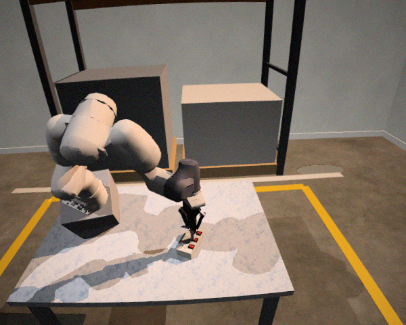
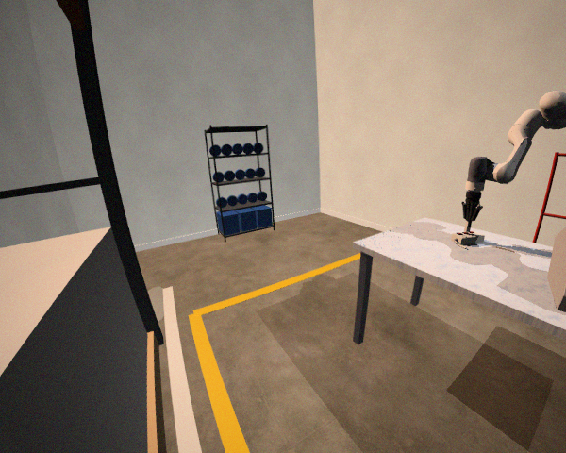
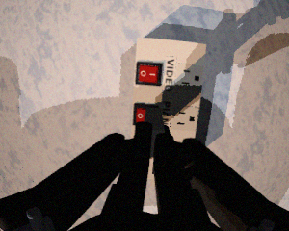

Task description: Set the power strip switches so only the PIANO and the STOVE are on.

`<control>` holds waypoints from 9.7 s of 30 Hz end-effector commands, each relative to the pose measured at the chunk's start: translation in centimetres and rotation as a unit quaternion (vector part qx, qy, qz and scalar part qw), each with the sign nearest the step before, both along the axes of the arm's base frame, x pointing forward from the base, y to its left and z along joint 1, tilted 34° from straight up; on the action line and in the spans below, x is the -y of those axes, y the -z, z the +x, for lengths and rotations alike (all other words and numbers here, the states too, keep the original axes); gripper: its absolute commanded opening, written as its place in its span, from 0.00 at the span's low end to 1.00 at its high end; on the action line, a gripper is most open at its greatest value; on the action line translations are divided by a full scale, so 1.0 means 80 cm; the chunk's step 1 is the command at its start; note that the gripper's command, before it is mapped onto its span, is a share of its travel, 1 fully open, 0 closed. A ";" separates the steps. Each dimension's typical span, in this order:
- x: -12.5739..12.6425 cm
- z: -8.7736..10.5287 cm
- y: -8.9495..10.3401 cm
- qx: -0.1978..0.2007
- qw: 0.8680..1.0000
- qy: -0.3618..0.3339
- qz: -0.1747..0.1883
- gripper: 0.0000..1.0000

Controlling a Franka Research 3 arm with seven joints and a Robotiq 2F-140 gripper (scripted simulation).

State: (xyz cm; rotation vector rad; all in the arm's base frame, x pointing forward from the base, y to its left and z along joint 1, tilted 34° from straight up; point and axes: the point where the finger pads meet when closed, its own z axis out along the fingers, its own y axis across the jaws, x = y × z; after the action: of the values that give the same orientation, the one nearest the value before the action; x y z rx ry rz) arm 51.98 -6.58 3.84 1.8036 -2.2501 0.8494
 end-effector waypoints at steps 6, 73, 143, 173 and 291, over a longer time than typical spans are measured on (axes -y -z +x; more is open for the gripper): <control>0.002 0.001 0.000 0.002 1.000 0.003 0.001 0.00; 0.008 0.004 0.010 0.002 1.000 0.003 0.001 0.00; -0.076 0.003 -0.020 0.002 1.000 0.003 0.001 0.00; -0.073 0.005 -0.015 0.002 1.000 0.003 0.001 0.00; -0.047 0.018 0.025 0.002 1.000 0.003 0.001 0.00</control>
State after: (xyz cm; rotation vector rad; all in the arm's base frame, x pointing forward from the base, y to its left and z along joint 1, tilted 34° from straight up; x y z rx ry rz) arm 53.30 -2.62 1.85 1.8040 -2.2502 0.8497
